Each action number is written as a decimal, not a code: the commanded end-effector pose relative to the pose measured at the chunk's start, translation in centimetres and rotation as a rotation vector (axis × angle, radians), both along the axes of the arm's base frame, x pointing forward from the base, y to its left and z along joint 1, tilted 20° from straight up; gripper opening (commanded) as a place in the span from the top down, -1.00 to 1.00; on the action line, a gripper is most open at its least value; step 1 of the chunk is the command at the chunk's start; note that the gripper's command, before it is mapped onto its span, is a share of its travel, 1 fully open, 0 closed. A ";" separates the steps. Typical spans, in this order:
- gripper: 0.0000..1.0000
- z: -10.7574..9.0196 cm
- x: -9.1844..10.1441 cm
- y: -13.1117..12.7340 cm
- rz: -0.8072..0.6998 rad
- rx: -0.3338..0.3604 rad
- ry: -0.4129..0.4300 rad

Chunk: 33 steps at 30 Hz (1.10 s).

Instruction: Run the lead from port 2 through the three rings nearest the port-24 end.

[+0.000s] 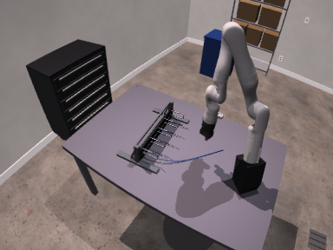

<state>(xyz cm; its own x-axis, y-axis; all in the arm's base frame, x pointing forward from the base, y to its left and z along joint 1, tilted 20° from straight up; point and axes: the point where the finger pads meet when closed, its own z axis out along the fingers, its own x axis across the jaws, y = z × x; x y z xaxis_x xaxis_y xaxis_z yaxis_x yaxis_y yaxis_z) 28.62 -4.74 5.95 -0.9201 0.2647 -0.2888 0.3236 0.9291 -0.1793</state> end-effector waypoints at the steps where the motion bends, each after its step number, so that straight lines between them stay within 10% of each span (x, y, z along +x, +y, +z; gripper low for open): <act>1: 1.00 0.1 0.3 0.0 -0.005 0.004 -0.007; 15: 1.00 0.9 3.3 0.3 -0.062 0.038 -0.071; 33: 1.00 5.2 13.2 -0.3 -0.247 0.148 -0.291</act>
